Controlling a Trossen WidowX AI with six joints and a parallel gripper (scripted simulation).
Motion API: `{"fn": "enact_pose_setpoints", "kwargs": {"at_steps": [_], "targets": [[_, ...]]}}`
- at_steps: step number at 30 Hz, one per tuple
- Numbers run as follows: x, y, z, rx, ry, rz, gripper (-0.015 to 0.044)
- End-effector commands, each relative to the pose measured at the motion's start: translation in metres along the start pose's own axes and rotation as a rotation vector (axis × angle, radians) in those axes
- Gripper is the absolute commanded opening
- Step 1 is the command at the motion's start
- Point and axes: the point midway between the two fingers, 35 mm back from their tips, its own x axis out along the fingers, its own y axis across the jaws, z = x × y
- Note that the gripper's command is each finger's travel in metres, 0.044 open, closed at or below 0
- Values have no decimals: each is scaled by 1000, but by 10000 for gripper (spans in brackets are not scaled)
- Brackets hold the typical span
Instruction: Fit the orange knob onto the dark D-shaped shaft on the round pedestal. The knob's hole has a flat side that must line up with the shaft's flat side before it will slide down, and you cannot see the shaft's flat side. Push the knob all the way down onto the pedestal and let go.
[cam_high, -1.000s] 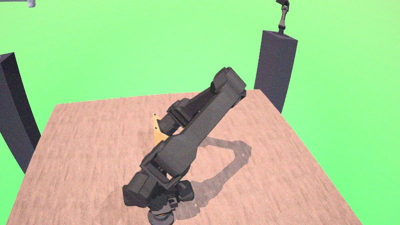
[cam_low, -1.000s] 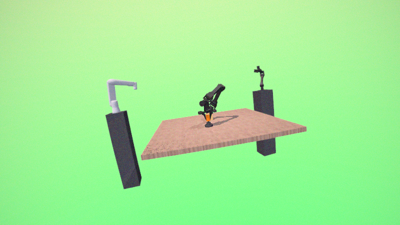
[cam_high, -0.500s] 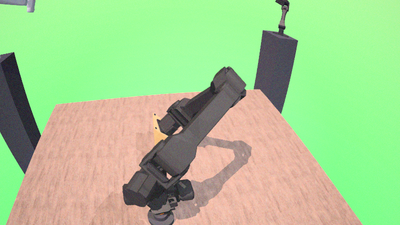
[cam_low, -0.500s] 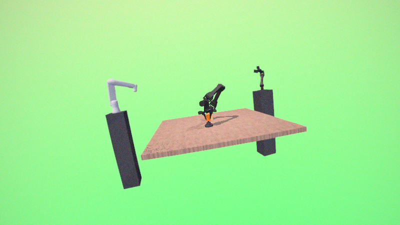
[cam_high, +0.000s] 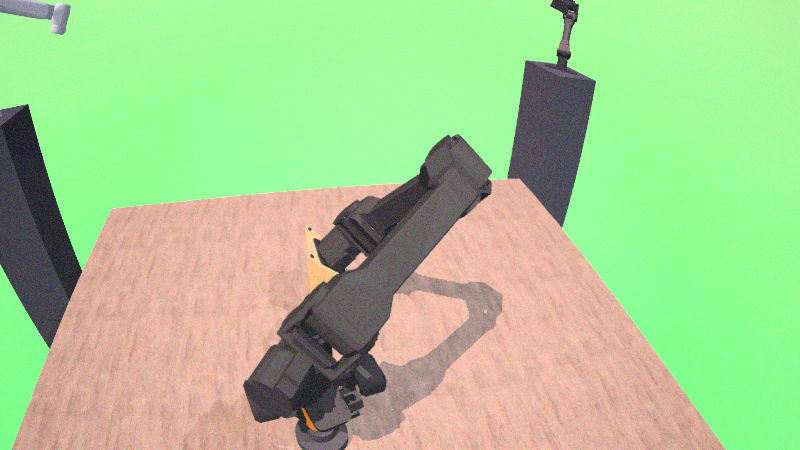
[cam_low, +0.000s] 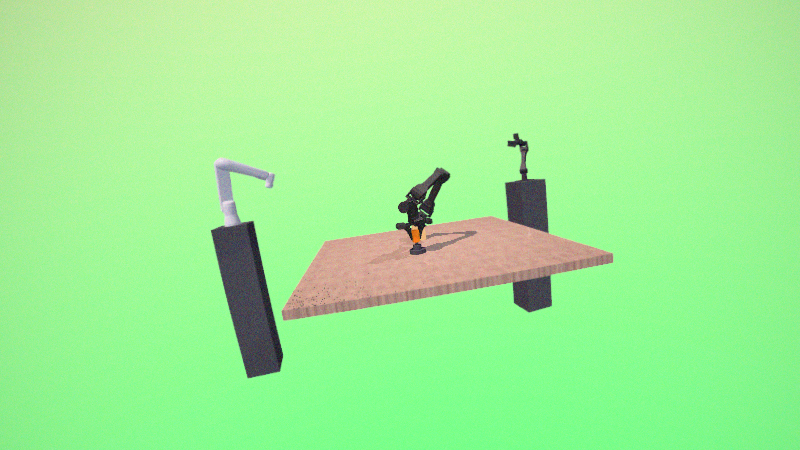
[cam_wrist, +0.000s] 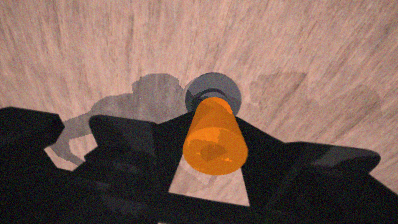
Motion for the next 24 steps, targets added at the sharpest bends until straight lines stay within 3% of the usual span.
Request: {"fn": "enact_pose_setpoints", "kwargs": {"at_steps": [1, 13, 24], "targets": [[1, 0, 2, -12, -4, 0, 0], [-4, 1, 1, -12, -4, 0, 0], [-1, 3, -4, -221, -4, 0, 0]]}}
